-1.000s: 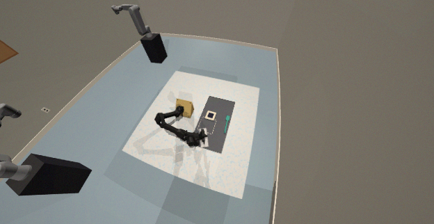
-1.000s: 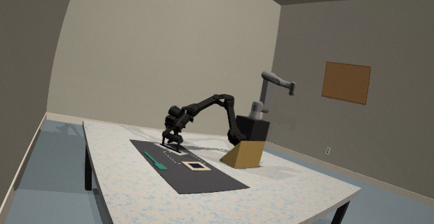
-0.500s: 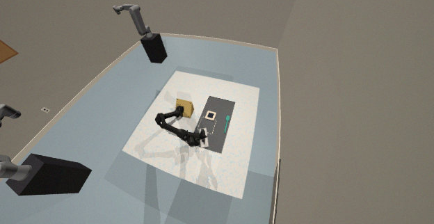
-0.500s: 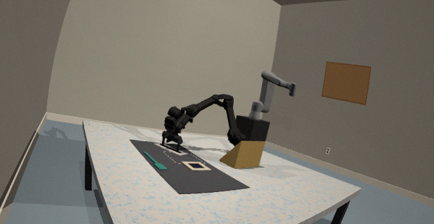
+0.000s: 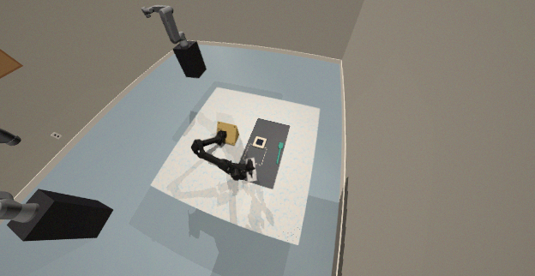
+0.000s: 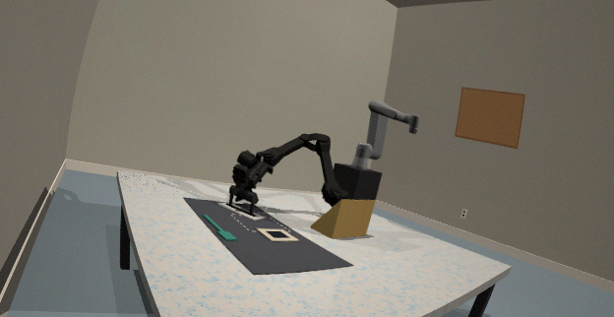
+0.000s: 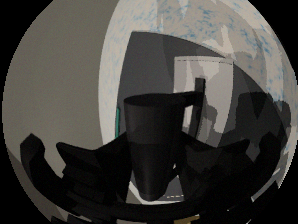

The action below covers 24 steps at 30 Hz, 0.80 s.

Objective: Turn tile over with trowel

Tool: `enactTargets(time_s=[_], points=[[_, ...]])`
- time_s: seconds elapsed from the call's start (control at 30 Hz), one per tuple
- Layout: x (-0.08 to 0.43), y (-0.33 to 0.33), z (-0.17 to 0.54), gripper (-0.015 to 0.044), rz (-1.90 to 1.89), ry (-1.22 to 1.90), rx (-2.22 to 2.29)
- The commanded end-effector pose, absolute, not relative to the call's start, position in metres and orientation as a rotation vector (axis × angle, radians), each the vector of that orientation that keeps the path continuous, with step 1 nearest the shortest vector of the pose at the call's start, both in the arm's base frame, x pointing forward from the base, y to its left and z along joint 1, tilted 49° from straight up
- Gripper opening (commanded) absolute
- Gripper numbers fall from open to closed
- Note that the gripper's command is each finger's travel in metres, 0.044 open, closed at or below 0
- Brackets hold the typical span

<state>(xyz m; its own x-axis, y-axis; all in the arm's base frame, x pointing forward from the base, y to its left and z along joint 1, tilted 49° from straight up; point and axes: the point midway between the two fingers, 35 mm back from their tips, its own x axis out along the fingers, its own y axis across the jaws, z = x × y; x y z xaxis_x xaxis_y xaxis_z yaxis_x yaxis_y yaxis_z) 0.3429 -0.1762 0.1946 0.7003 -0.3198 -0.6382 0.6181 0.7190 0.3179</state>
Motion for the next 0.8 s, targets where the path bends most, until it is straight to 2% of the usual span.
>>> enactTargets(time_s=[0.0, 0.37, 0.57, 0.77], points=[[0.344, -0.173, 0.197, 0.0000, -0.552, 0.585, 0.552], [0.344, -0.131, 0.233, 0.0000, -0.551, 0.588, 0.555], [0.347, -0.130, 0.231, 0.0000, -0.555, 0.589, 0.559], [0.372, -0.116, 0.206, 0.0000, -0.587, 0.600, 0.596]])
